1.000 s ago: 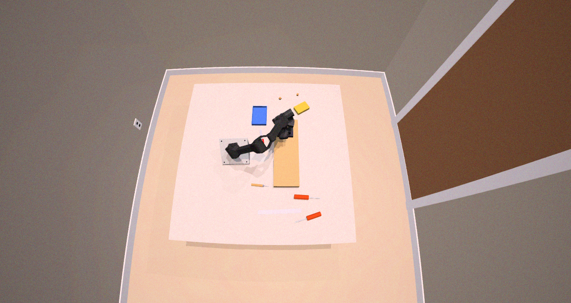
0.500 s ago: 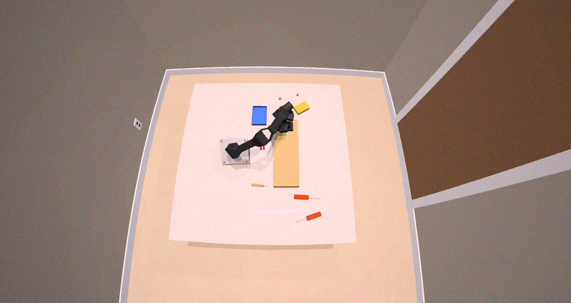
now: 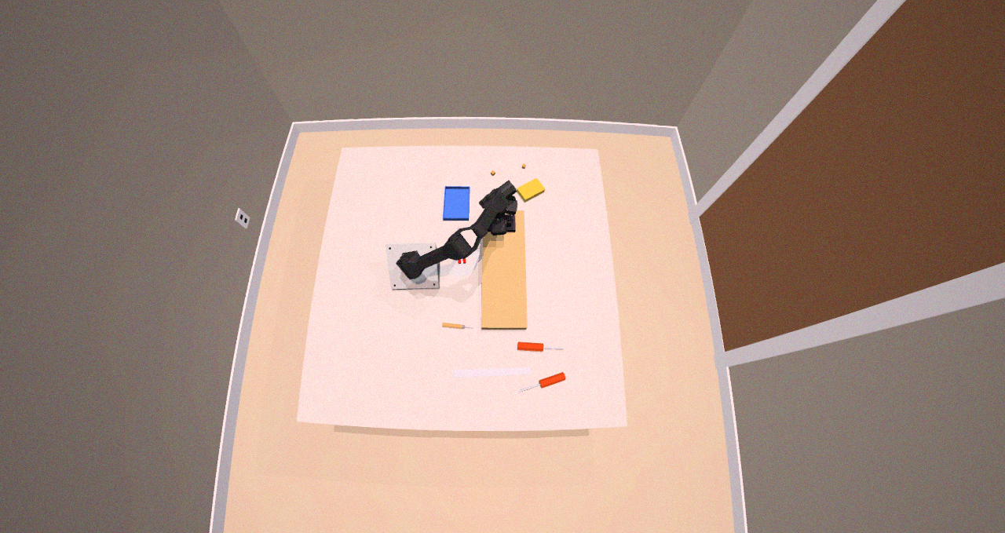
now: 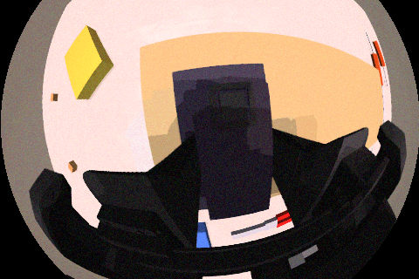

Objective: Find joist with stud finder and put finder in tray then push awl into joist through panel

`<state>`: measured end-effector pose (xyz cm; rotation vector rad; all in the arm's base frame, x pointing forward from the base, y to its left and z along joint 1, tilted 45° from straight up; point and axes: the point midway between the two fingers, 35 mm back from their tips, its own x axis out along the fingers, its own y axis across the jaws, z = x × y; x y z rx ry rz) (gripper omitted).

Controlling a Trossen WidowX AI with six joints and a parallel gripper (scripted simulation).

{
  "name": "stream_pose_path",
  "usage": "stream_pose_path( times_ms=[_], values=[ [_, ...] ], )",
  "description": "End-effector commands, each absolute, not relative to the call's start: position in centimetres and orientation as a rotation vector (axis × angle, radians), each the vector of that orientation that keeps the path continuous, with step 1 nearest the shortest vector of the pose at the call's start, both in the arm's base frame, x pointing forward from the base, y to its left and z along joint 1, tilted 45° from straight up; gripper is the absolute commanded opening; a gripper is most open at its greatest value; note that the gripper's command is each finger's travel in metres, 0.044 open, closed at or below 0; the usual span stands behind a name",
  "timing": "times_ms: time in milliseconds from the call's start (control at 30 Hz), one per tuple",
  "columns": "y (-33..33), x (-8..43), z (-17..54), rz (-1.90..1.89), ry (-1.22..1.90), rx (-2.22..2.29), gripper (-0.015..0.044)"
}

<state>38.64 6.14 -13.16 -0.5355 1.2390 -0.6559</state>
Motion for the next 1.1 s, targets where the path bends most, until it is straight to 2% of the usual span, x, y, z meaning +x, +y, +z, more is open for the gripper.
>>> stream_pose_path(
  times_ms=[0, 1067],
  values=[
    [4.9, 38.5, -12.1, -0.662, 1.241, -0.536, 0.0000],
    [-3.4, 36.6, -4.0, -0.665, 1.242, -0.542, 0.0000]
  ],
)
